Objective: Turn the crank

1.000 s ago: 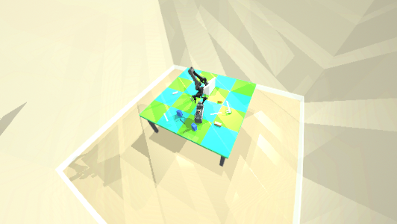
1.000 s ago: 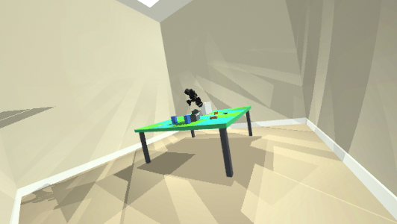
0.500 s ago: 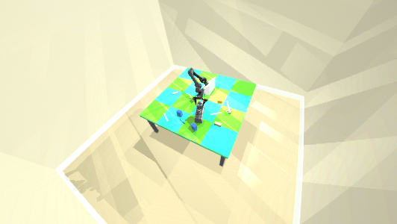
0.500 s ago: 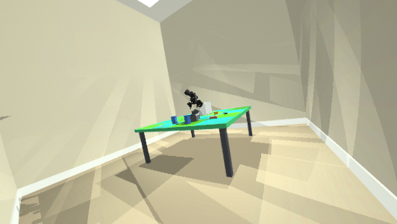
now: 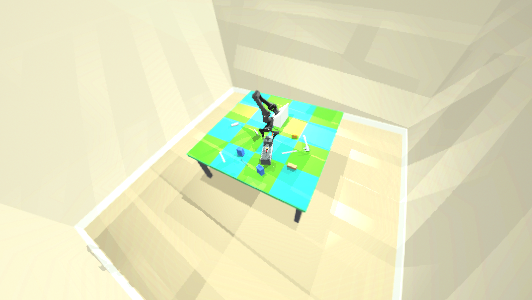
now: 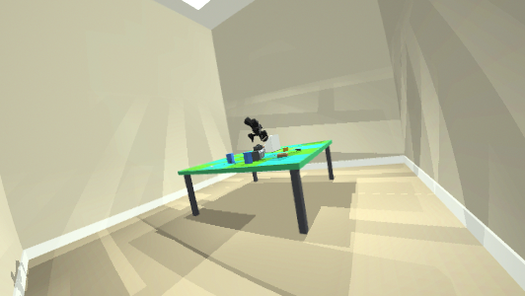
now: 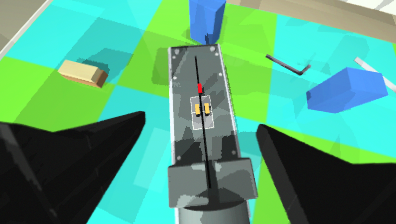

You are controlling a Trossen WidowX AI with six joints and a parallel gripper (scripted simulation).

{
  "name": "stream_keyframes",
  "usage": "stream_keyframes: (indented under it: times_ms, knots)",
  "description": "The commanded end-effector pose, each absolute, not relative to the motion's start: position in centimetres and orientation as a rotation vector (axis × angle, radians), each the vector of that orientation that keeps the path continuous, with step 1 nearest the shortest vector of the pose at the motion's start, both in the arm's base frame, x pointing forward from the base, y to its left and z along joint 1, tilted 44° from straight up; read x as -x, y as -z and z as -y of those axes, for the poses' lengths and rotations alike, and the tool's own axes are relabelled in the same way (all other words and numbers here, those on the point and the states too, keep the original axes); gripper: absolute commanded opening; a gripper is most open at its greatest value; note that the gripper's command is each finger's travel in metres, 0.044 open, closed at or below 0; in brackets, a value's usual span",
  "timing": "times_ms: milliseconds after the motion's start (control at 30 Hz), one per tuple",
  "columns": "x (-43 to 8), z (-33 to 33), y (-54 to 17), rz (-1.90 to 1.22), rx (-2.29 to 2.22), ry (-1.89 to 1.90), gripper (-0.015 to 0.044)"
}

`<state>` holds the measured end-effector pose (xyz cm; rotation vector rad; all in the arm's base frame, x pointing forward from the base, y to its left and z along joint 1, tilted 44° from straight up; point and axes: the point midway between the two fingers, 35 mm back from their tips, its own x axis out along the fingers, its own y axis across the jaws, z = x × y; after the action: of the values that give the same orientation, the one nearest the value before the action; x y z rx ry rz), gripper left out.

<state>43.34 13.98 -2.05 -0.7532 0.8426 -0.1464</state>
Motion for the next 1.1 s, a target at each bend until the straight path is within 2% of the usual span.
stream_keyframes:
  times_ms: [0,133,833,1067]
  knots:
    - [-43.7,-16.1,-0.9,-0.81,0.73,0.153,0.044]
    - [-42.9,-16.2,-1.2,-0.814,0.738,0.14,0.044]
    - [-30.6,-14.4,-2.2,-0.861,0.857,-0.039,0.044]
    - [-30.3,-13.9,-1.6,-0.864,0.861,-0.045,0.044]
